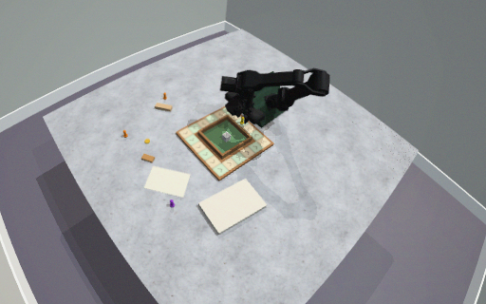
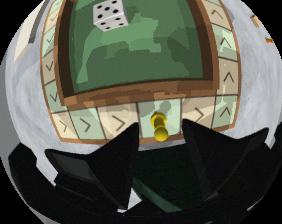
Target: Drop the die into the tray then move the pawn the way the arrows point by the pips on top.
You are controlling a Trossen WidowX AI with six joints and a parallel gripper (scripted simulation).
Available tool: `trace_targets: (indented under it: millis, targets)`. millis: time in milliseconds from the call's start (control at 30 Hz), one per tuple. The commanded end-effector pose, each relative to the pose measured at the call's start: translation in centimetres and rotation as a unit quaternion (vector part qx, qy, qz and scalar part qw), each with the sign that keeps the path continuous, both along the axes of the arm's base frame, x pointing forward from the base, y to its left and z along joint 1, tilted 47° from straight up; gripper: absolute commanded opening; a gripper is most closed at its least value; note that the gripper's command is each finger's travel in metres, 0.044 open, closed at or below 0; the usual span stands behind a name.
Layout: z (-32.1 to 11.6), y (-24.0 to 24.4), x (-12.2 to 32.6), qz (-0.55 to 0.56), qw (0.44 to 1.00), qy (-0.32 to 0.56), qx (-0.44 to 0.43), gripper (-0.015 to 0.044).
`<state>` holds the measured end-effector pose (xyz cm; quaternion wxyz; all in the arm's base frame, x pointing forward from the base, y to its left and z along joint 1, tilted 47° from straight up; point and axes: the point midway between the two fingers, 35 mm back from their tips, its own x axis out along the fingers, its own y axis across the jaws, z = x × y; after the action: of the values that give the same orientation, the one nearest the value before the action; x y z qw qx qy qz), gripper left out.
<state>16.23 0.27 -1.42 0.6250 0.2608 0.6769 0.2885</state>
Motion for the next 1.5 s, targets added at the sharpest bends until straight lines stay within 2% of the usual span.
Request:
trace_targets:
  millis: [0,33,233,433,633,1467]
  targets:
    - [-0.4,0.5,-0.2,-0.002,1.0,0.004,0.004,0.02]
    - [-0.4,0.5,-0.2,-0.002,1.0,0.004,0.004,0.02]
    - [-0.4,0.5,-0.2,-0.002,1.0,0.004,0.004,0.0043]
    - [-0.4,0.5,-0.2,-0.002,1.0,0.004,0.004,0.0003]
    - [0.2,-0.5,0.2,-0.002,1.0,0.001,0.001,0.0]
    - [8.2,-8.8,0.7,-0.002,1.0,0.005,0.003,0.0]
